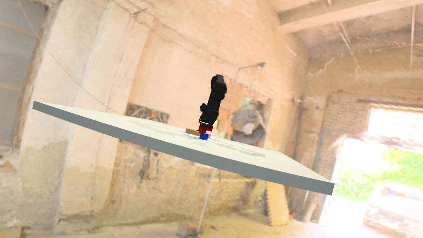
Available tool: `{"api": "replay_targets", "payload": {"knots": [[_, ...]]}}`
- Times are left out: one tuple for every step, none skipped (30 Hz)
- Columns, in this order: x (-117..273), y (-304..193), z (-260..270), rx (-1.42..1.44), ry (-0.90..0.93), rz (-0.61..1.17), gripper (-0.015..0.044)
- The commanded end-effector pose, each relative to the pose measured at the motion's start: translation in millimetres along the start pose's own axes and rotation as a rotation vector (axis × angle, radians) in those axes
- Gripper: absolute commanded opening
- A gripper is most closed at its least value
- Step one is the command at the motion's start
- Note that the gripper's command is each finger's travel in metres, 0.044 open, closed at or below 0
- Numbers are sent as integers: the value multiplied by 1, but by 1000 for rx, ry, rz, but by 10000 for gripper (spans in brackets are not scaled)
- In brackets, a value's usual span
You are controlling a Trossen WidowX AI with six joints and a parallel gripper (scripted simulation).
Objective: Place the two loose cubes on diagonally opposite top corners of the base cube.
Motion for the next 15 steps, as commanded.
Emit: {"api": "replay_targets", "payload": {"knots": [[-10,0,0,4,-8,-8,105],[-12,0,0,6,-7,-9,105],[-14,0,0,7,-7,-10,105],[-16,0,0,9,-7,-11,105],[-17,-1,0,10,-7,-11,105],[-18,-1,0,10,-7,-11,105],[-18,-1,0,10,-7,-11,105],[-18,-1,0,10,-7,-11,105],[-18,-1,0,10,-7,-11,105],[-18,-1,0,10,-7,-11,105],[-18,-1,0,10,-7,-11,105],[-18,-1,0,10,-7,-11,105],[-18,-1,0,10,-7,-11,105],[-18,-1,0,10,-7,-11,105],[-19,-1,0,11,-7,-11,105]]}}
Point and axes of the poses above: the point midway between the two fingers, 35 mm back from their tips, its own x axis back along the fingers, its own z axis across the jaws, y = z × x, the point moved 9 cm from there along x, back along the fingers, and after that the axes turned 2 degrees about x, right-handed, at the moved point
